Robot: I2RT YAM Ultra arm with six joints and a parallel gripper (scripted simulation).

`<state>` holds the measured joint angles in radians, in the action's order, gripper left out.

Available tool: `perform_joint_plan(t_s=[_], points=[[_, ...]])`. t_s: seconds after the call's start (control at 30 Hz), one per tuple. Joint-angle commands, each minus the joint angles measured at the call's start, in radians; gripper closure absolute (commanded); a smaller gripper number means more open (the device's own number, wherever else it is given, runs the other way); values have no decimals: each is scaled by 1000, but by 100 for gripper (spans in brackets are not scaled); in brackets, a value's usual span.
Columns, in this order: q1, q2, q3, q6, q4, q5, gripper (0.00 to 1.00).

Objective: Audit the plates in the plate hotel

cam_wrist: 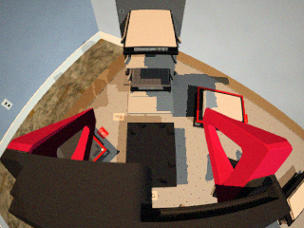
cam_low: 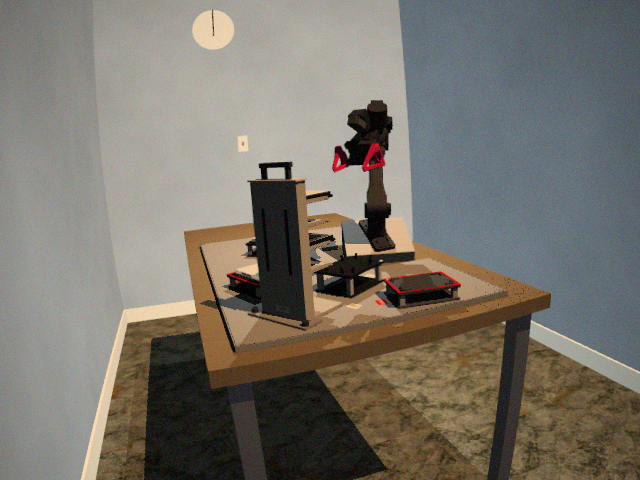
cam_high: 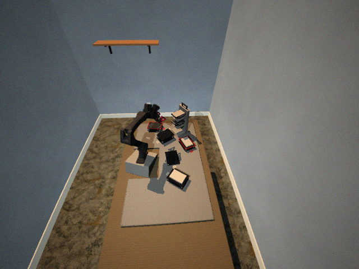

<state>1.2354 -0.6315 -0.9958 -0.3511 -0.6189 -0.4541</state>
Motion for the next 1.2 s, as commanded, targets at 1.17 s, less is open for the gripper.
perform_joint_plan(t_s=[1.17], points=[[-175,-143,81,52,235,161,0]])
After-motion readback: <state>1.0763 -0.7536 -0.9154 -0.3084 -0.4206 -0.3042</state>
